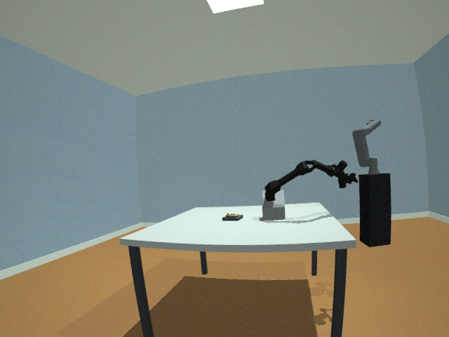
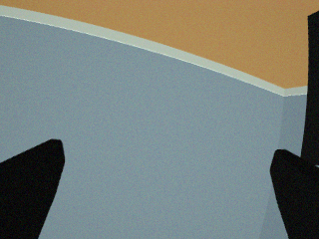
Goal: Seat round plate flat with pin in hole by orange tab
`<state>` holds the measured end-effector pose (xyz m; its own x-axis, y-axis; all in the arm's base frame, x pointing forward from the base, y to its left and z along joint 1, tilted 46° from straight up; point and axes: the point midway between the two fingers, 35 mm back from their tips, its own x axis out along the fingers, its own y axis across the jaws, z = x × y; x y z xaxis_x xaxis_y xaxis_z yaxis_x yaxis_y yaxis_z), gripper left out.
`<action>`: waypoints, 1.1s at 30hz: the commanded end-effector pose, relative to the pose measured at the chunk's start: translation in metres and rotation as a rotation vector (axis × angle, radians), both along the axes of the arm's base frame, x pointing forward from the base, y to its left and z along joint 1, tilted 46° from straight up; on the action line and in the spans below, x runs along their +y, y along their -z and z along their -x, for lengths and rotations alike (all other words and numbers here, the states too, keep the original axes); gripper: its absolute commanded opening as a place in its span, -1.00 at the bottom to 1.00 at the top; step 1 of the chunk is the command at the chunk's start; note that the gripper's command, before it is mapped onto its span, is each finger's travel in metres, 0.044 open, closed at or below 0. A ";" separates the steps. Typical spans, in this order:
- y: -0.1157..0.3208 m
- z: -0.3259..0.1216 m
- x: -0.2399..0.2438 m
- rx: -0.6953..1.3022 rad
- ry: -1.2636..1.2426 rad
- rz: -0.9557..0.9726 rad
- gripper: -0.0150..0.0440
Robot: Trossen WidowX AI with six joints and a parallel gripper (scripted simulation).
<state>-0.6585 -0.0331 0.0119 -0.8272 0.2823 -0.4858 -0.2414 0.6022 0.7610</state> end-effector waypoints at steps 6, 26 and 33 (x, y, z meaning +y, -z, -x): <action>0.010 -0.021 -0.094 -0.094 -0.247 -0.089 0.33; 0.045 -0.223 -0.379 -0.300 -1.195 -0.421 -0.49; 0.057 -0.341 -0.443 -0.327 -1.595 -0.617 -0.49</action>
<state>-0.3549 -0.4619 -0.0415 -0.4160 -0.4363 -0.7979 -0.5125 -0.6123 0.6020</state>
